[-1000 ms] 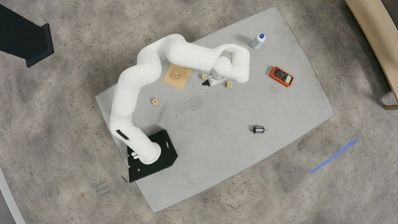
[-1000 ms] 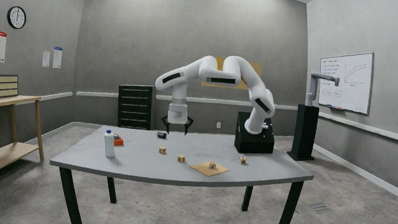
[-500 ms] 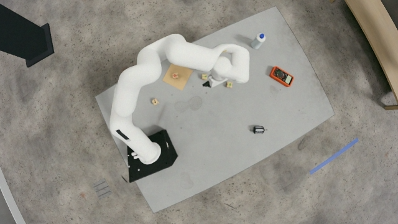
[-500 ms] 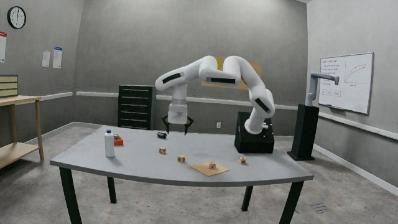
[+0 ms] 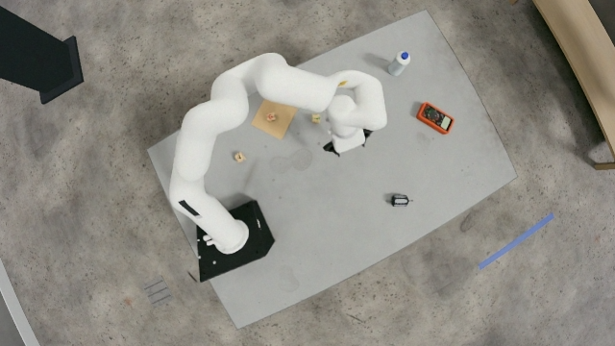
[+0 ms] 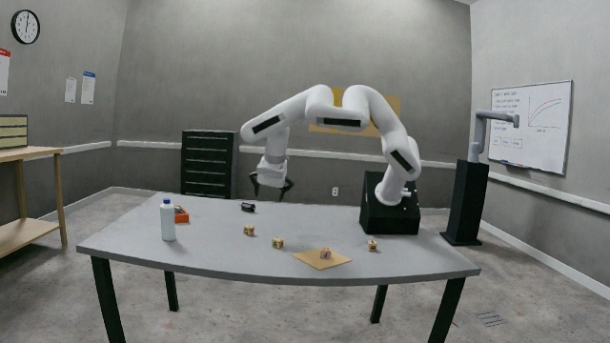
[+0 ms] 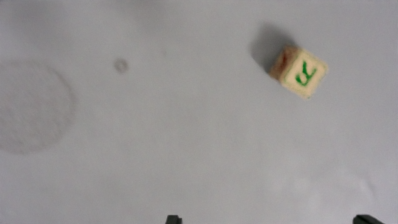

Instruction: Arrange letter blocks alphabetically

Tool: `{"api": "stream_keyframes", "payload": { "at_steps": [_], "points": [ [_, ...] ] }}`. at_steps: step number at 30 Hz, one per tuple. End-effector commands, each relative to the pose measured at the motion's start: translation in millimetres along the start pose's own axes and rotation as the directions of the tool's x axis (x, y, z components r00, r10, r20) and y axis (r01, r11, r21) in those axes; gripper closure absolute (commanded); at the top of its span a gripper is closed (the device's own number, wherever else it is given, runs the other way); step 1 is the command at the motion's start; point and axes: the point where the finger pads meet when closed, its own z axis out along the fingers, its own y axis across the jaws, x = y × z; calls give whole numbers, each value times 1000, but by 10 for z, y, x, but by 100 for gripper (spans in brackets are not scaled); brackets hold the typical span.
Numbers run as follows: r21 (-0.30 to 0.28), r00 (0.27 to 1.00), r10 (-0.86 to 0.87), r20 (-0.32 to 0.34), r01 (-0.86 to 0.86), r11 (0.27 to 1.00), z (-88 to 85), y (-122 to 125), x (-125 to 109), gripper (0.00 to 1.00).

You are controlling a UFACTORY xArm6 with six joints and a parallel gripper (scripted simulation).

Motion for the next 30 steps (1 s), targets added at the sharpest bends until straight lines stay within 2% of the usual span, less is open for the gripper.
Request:
{"api": "stream_keyframes", "payload": {
  "at_steps": [1,6,14,17,18,30],
  "points": [
    [-44,995,38,94,-34,998,41,106,-267,0],
    [-126,978,82,190,-59,990,49,275,-613,0],
    [-261,948,138,288,-61,963,-13,572,-1047,0],
    [-278,944,144,297,-59,959,-26,612,-1094,0],
    [-326,935,160,317,-51,944,-67,730,-1218,0],
    [-491,917,196,348,0,871,-262,1194,-1545,0]
  ]
}}
